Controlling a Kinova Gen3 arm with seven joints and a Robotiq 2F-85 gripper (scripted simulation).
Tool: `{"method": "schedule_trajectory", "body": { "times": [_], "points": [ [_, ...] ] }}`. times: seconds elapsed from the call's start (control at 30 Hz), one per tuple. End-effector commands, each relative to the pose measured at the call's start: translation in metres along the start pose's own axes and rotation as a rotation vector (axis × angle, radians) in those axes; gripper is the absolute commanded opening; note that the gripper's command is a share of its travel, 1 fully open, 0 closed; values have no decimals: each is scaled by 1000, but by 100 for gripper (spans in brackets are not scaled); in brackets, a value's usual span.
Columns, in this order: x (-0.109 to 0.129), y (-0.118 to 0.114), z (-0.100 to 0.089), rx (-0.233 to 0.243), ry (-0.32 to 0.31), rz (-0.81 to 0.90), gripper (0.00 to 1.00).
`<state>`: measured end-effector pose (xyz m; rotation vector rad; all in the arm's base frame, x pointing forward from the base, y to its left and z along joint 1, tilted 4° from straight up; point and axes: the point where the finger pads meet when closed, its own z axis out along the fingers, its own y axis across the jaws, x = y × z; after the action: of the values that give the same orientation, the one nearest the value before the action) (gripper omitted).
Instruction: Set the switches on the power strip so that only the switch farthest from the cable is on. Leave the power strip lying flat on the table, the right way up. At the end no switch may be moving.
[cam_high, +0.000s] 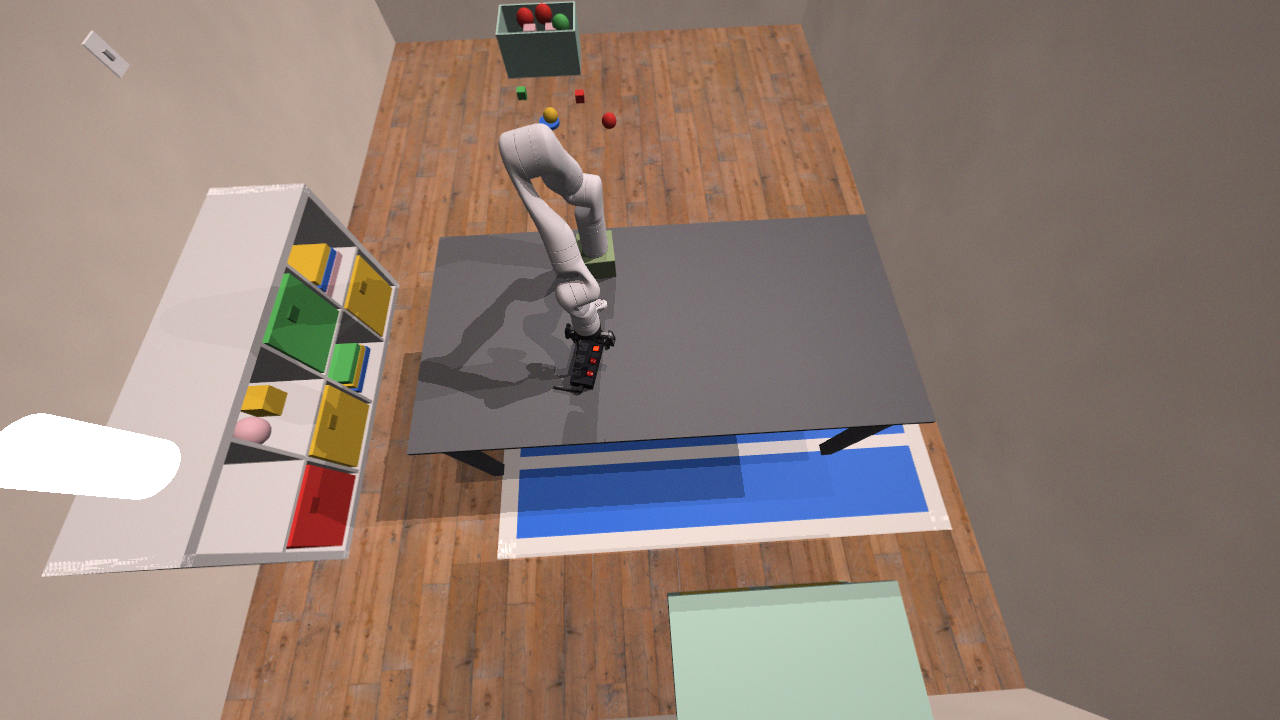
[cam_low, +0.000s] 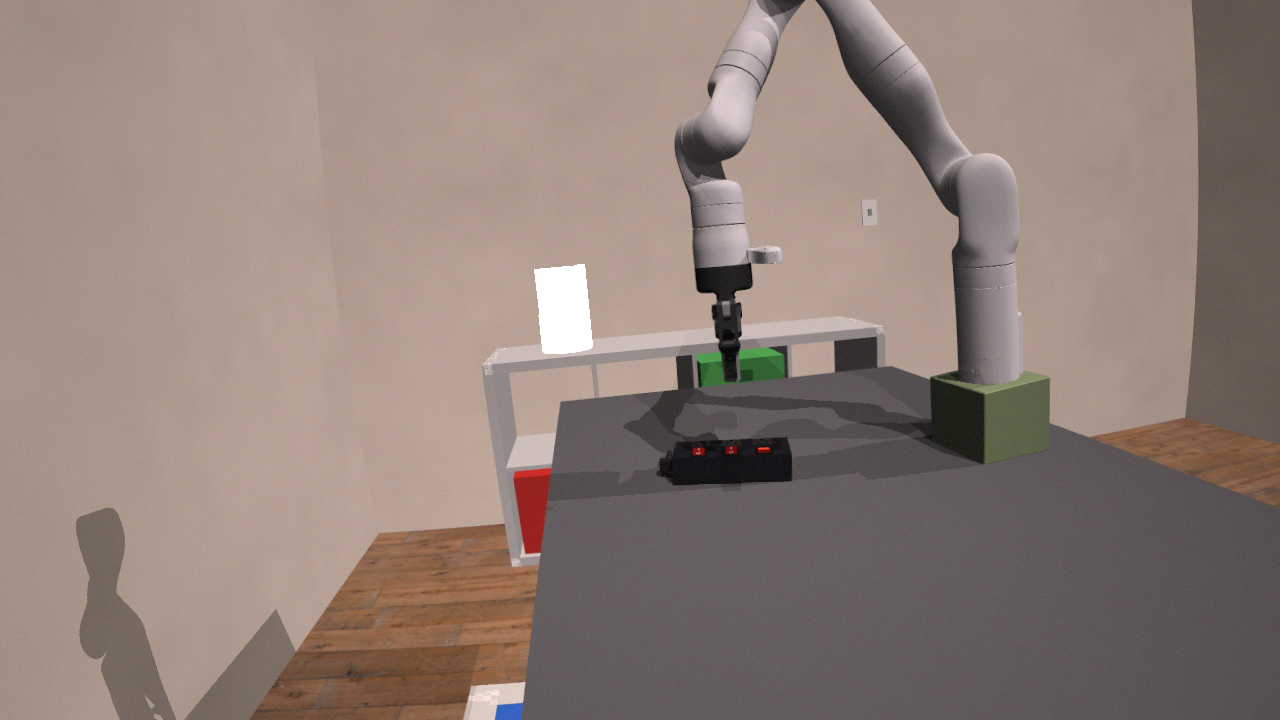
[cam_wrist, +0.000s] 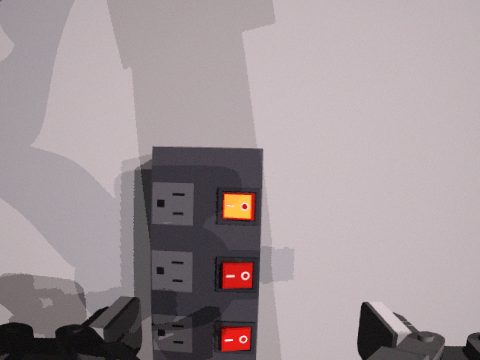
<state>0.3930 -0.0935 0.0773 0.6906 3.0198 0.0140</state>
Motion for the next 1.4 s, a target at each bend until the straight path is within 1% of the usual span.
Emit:
{"method": "schedule_trajectory", "body": {
  "times": [0.0, 0.13, 0.27, 1.37],
  "points": [
    [-6, -3, -18, -1, -22, 8, 100],
    [-6, -3, -33, -1, -22, 8, 100],
    [-6, -3, -38, -1, -22, 8, 100],
    [-6, -3, -38, -1, -22, 8, 100]
  ]
}}
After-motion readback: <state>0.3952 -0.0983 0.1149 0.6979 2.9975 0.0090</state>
